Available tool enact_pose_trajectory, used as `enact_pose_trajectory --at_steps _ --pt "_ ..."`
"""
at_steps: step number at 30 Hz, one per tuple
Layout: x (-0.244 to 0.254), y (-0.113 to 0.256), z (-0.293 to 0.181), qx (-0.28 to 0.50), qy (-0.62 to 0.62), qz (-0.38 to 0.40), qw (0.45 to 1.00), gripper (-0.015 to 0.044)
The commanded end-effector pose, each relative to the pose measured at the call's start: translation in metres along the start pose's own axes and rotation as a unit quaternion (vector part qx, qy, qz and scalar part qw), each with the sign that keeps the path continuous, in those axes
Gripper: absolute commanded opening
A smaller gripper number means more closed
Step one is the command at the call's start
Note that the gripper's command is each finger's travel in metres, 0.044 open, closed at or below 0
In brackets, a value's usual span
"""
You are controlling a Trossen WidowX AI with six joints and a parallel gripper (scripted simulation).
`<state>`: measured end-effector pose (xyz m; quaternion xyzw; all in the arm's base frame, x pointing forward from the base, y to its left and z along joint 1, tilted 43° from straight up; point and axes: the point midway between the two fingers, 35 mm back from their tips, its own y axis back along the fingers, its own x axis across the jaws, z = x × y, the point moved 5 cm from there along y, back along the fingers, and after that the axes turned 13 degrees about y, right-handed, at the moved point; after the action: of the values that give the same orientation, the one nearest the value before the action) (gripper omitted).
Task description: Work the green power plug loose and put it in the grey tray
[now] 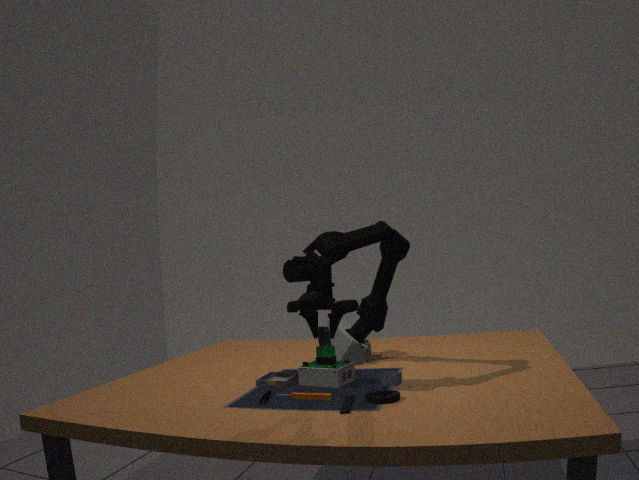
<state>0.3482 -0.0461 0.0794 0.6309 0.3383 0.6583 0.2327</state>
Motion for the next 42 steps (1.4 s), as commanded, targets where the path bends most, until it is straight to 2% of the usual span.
enact_pose_trajectory --at_steps 1,21,31,42 --pt "0.0 -0.001 0.0 0.0 -0.003 0.002 1.0 0.025" --pt "0.001 -0.019 0.0 0.0 -0.003 0.003 1.0 0.025" --pt "0.001 -0.019 0.0 0.0 -0.003 0.003 1.0 0.0" --pt "0.001 -0.017 0.0 0.0 -0.003 0.003 1.0 0.0"
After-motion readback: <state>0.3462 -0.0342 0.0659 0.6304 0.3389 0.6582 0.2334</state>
